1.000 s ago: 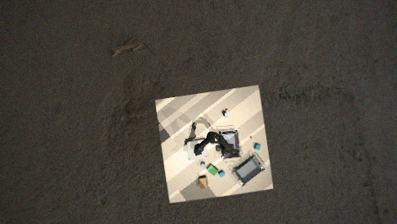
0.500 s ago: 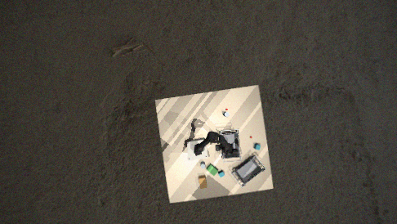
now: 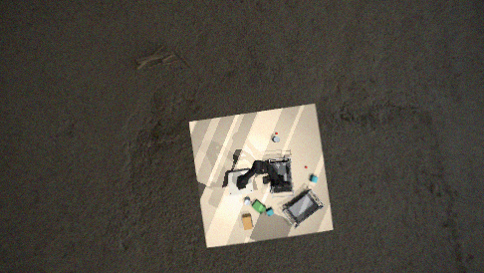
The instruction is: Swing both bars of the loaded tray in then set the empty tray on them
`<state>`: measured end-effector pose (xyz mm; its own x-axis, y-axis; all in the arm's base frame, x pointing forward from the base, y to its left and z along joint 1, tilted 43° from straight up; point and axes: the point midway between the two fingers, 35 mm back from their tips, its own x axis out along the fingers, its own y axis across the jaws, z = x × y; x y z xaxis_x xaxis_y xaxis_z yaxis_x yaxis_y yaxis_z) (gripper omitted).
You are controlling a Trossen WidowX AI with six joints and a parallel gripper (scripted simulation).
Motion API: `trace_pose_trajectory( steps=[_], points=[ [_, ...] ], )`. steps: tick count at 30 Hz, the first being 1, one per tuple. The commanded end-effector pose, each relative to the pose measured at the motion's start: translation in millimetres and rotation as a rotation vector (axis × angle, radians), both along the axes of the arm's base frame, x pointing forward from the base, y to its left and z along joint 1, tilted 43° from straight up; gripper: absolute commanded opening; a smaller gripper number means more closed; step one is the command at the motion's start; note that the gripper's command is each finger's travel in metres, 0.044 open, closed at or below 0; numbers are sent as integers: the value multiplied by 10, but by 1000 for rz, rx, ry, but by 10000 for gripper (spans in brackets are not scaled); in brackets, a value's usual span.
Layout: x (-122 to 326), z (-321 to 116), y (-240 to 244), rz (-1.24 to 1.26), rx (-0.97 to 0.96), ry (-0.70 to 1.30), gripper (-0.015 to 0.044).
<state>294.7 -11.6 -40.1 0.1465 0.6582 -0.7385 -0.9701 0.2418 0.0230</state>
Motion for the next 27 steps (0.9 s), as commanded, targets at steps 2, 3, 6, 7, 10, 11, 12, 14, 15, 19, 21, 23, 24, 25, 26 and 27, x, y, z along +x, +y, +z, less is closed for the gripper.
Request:
trace_pose_trajectory(
  steps=[2, 3, 6, 7, 10, 11, 12, 14, 15, 19, 21, 23, 24, 25, 26, 27],
  points=[
    [0, 0, 0, 0, 0, 0, 440],
    [0, 0, 0, 0, 0, 0, 440],
    [2, 23, -27, 0, -1, 0, 440],
    [3, 46, -53, -1, -2, 1, 440],
    [2, 165, -183, -1, -6, 2, 440],
    [-2, 220, -239, -2, -7, 2, 440],
    [-9, 277, -295, -2, -8, 3, 440],
    [-29, 394, -405, -2, -9, 4, 440],
    [-42, 455, -459, -2, -9, 5, 440],
    [-118, 711, -662, -1, -7, 6, 440],
    [-145, 785, -715, -1, -5, 6, 440],
    [-155, 812, -733, -1, -5, 6, 440],
    [-141, 743, -689, -6, -3, 7, 440],
    [-188, 773, -698, -4, -4, 7, 440],
    [-236, 803, -706, -2, -4, 7, 440],
    [-252, 813, -709, -1, -5, 7, 440]
  ],
)
